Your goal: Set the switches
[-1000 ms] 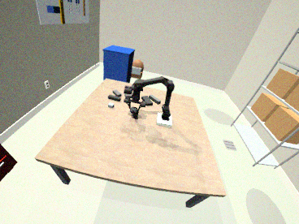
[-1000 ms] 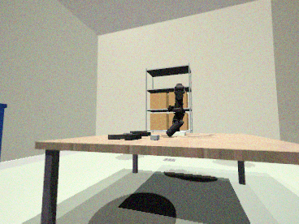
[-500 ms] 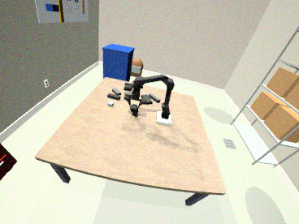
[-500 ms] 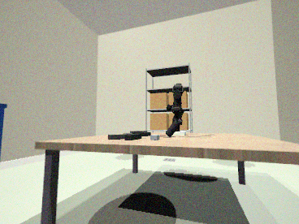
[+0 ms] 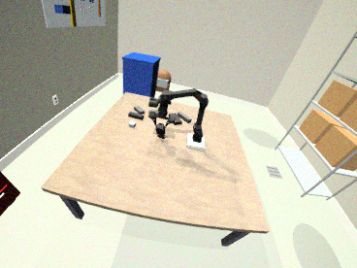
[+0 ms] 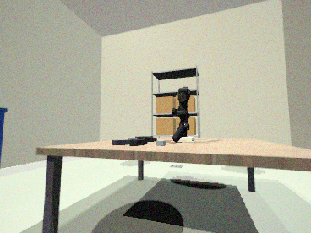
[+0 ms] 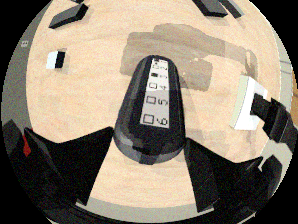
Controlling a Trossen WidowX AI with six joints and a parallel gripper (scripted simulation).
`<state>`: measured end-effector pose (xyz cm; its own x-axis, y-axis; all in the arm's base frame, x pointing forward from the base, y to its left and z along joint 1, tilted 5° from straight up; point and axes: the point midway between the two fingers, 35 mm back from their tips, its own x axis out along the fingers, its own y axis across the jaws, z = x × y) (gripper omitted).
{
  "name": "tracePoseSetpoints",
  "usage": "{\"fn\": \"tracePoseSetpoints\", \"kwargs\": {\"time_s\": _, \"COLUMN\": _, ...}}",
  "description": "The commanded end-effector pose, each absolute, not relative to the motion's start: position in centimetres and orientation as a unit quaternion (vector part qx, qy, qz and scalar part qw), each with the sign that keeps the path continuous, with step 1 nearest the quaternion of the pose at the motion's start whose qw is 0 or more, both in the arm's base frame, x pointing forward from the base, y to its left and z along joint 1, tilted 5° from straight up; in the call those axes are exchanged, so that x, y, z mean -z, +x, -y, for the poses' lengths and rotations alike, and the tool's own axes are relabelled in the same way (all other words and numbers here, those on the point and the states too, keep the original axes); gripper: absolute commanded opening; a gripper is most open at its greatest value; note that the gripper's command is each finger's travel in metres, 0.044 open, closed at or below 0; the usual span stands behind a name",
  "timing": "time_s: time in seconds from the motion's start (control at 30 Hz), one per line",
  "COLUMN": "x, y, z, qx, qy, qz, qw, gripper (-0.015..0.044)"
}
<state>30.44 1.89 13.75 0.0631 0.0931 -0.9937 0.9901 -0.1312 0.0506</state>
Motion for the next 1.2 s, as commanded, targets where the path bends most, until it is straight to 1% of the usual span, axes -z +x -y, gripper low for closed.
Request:
{"fn": "tracePoseSetpoints", "kwargs": {"time_s": 0.0, "x": -13.8, "y": 30.4, "z": -1.1, "qx": 0.497, "qy": 0.566, "qz": -0.471, "qw": 0.459, "gripper": 0.0338}}
{"fn": "tracePoseSetpoints", "kwargs": {"time_s": 1.17, "x": -14.4, "y": 30.0, "z": 1.4, "qx": 0.498, "qy": 0.565, "qz": -0.47, "qw": 0.46, "gripper": 0.0338}}
